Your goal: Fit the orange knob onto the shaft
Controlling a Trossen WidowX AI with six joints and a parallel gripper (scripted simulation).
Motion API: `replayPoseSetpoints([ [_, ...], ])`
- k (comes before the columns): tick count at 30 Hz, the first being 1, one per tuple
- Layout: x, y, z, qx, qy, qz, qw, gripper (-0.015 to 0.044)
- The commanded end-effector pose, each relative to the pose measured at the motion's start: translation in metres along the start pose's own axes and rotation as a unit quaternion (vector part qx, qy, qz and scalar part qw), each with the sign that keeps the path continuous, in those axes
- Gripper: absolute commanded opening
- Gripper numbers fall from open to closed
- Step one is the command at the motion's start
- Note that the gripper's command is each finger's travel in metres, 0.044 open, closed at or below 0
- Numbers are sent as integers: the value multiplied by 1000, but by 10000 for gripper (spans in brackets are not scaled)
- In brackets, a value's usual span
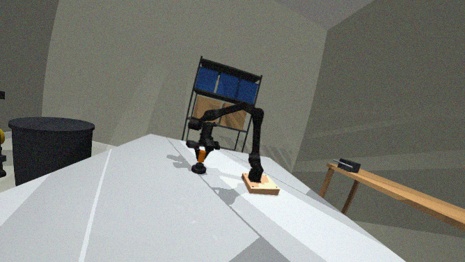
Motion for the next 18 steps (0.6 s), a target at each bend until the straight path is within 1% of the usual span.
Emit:
replayPoseSetpoints([
  [1,0,0,0,3,-1,1,1000,0],
  [15,5,0,0,3,-1,1,1000,0],
  [18,5,-1,0,30,-1,1,1000,0],
])
Point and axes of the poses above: the point midway between the two fingers, 35 mm back from their tips, its own x axis back along the fingers, its own z axis across the jaws, y = z × x, the point moved 6 cm from there along x, back along the fingers, and after that the axes turned 5 degrees about x, right-handed, at the moved point
